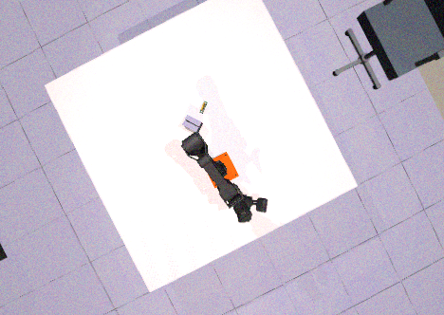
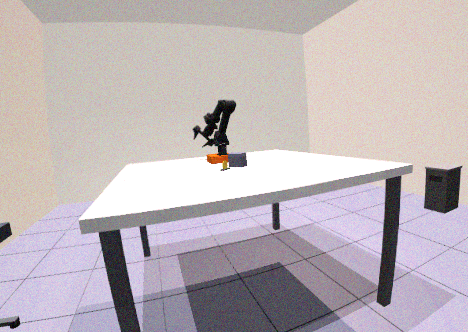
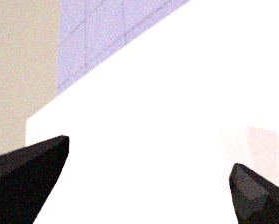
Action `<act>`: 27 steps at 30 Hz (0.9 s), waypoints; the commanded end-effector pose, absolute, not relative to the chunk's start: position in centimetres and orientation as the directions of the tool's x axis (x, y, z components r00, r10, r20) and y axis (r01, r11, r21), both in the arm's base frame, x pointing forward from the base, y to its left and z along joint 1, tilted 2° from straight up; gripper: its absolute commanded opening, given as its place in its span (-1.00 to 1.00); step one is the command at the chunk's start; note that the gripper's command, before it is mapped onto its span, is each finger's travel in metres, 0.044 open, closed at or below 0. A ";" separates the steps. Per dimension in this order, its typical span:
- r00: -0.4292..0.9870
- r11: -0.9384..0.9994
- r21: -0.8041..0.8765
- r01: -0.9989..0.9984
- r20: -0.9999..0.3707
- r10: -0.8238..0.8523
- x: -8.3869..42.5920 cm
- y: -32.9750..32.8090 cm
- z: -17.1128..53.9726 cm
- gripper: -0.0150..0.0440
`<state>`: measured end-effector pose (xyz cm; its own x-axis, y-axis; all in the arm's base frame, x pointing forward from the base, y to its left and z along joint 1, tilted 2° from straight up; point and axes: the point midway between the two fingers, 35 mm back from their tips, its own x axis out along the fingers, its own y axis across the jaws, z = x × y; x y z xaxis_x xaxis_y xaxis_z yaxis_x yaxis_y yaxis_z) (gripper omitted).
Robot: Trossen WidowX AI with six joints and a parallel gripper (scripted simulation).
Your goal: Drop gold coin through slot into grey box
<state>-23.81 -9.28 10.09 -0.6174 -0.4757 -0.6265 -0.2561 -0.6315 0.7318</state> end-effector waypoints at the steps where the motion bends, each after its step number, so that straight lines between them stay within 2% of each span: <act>1: -0.613 -0.635 0.730 -0.253 -0.628 -0.479 -23.8 -9.5 10.1 0.78; 9: -0.387 -0.748 0.661 -0.059 -0.706 -0.593 -20.5 -17.2 10.9 0.06; 19: -0.070 -0.780 0.549 0.300 -0.803 -0.592 -11.8 -25.9 11.7 0.05; 27: 0.099 -0.642 0.419 0.642 -0.876 -0.472 -2.4 -28.9 11.7 0.05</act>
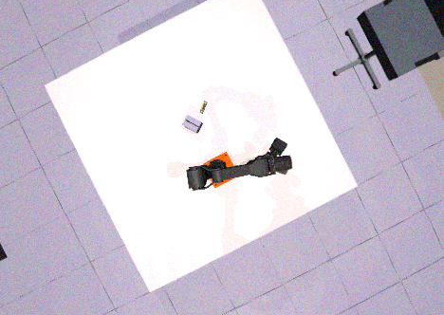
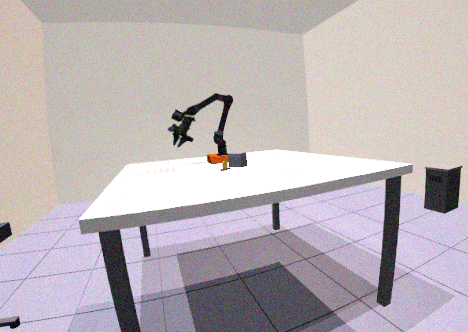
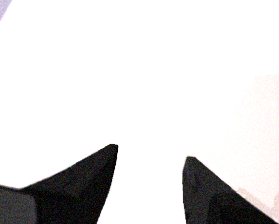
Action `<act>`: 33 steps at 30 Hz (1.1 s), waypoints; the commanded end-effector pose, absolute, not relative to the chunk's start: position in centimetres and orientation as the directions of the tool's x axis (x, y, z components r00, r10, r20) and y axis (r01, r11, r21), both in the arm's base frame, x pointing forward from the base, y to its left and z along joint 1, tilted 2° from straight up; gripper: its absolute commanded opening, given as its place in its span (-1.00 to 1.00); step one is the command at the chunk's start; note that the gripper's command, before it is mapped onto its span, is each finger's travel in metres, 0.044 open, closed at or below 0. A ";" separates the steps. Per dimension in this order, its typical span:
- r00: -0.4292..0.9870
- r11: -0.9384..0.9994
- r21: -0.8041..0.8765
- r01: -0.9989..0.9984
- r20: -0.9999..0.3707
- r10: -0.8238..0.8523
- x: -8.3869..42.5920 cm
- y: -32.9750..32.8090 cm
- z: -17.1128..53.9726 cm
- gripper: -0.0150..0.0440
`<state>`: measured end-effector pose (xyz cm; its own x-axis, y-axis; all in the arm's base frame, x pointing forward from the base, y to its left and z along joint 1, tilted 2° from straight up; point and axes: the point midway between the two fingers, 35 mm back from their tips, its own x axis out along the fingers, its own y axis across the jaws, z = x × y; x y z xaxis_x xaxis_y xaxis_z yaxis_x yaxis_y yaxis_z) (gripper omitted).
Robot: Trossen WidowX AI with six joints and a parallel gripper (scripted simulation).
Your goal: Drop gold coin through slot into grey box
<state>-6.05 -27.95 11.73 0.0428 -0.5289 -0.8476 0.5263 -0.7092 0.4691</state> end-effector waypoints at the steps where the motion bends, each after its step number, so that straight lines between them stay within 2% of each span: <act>1: 0.118 -0.616 0.407 0.675 -0.883 -0.455 -1.1 -29.2 11.7 0.05; 9: 0.210 -0.340 0.314 0.887 -0.928 -0.307 9.8 -29.0 12.2 0.05; 17: 0.217 0.016 0.217 0.976 -0.962 -0.168 20.4 -24.6 12.6 0.05; 27: 0.120 0.474 0.085 0.877 -0.992 -0.044 30.6 -14.3 12.4 0.05; 33: 0.059 0.654 0.027 0.756 -0.998 -0.027 33.5 -8.3 12.2 0.05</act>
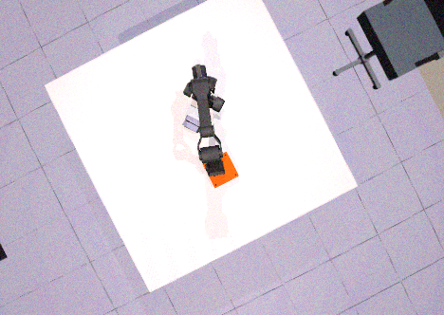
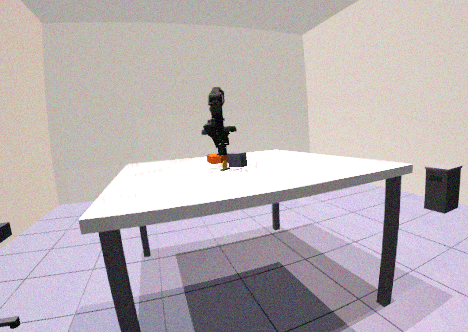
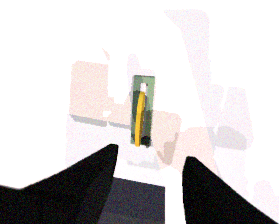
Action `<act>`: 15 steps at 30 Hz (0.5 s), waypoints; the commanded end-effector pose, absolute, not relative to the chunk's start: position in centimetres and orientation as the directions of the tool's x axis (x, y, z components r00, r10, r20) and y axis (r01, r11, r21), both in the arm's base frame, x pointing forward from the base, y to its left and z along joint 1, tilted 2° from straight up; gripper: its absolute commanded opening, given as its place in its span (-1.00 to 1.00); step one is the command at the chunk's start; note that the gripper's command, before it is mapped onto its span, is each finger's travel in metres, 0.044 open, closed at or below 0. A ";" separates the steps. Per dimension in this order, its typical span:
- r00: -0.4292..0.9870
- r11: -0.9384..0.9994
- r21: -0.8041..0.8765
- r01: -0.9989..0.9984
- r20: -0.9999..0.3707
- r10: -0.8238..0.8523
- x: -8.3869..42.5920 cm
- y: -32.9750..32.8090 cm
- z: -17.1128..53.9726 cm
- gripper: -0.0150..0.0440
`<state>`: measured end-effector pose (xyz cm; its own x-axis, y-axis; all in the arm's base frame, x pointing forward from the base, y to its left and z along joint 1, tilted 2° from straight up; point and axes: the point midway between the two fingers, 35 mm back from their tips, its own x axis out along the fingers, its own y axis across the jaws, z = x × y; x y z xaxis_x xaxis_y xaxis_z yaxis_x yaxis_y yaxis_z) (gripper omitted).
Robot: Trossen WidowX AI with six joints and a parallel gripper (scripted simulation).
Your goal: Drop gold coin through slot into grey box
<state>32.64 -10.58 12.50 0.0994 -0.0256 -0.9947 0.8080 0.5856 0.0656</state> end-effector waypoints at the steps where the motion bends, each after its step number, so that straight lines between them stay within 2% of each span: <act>1: 0.059 0.654 0.027 0.756 -0.998 -0.027 33.4 -8.3 12.2 0.05; 15: 0.058 0.654 0.026 0.756 -0.998 -0.027 33.2 -8.6 8.5 0.05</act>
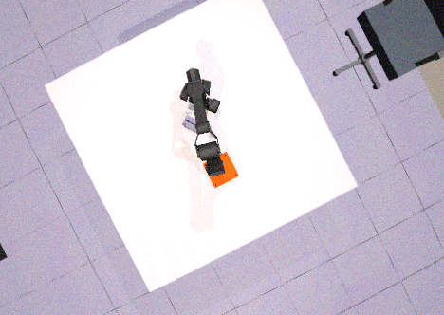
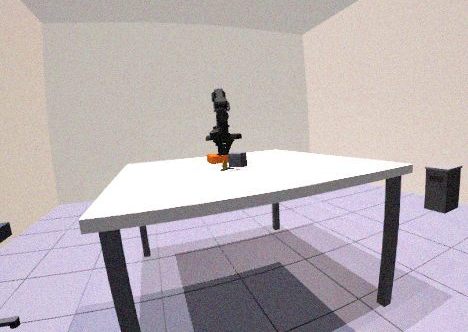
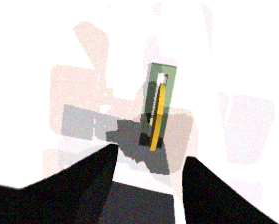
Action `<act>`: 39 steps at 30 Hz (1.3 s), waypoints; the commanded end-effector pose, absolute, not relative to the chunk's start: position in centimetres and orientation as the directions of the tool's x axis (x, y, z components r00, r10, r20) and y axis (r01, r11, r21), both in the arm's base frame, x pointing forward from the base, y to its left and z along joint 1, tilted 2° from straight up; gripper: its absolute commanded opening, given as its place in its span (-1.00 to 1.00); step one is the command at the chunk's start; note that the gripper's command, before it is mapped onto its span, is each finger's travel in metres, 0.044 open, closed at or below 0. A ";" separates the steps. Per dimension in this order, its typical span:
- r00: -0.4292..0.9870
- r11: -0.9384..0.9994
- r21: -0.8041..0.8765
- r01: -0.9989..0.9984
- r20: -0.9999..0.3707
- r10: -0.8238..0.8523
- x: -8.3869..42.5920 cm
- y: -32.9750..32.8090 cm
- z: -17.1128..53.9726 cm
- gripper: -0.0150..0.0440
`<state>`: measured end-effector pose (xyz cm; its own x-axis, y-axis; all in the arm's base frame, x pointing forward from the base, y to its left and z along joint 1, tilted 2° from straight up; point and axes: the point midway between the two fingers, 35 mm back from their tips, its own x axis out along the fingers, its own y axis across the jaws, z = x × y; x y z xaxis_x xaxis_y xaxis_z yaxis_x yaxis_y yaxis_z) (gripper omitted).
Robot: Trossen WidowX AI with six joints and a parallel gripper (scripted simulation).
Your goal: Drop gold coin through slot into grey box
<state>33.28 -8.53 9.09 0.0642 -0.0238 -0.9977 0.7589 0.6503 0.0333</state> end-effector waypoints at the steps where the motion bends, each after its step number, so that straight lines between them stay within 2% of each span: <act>1: 0.058 0.654 0.026 0.756 -0.998 -0.027 33.2 -8.6 8.1 0.05; 39: 0.058 0.654 0.026 0.756 -0.998 -0.027 33.4 -8.8 2.2 0.05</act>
